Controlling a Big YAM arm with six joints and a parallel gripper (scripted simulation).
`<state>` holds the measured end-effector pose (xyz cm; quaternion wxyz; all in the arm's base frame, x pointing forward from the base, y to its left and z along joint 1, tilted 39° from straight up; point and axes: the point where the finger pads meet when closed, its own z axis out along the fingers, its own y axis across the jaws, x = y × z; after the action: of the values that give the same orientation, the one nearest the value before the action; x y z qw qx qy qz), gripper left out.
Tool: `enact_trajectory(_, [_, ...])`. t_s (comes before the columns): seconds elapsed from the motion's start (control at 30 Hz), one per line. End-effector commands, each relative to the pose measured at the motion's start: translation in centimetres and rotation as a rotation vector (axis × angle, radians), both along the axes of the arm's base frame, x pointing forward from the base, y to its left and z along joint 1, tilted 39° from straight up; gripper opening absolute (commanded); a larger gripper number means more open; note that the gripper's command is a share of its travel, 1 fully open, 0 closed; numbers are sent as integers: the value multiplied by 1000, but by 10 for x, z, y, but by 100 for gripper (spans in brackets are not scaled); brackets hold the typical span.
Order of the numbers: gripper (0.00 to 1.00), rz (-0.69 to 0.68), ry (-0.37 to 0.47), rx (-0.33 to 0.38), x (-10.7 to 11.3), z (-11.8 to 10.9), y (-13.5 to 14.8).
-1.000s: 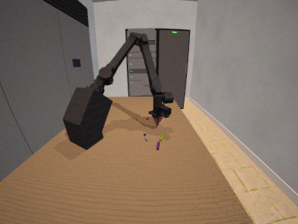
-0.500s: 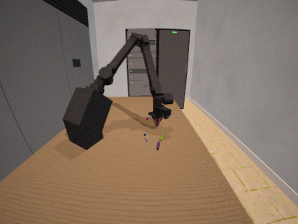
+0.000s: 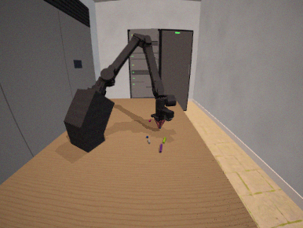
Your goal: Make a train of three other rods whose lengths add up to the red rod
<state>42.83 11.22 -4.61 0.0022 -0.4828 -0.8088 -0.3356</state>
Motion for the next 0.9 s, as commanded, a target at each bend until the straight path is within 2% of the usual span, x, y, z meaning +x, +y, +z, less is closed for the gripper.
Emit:
enact_trajectory(0.0, [5,-4,-1,-1,4,-2,4])
enact_trajectory(0.57, [5,-4,-1,-1,4,-2,4])
enact_trajectory(0.7, [13,-4,-1,-1,4,-2,4])
enact_trajectory(0.83, [13,-4,-1,-1,4,-2,4])
enact_trajectory(0.87, [17,-4,-1,-1,4,-2,4])
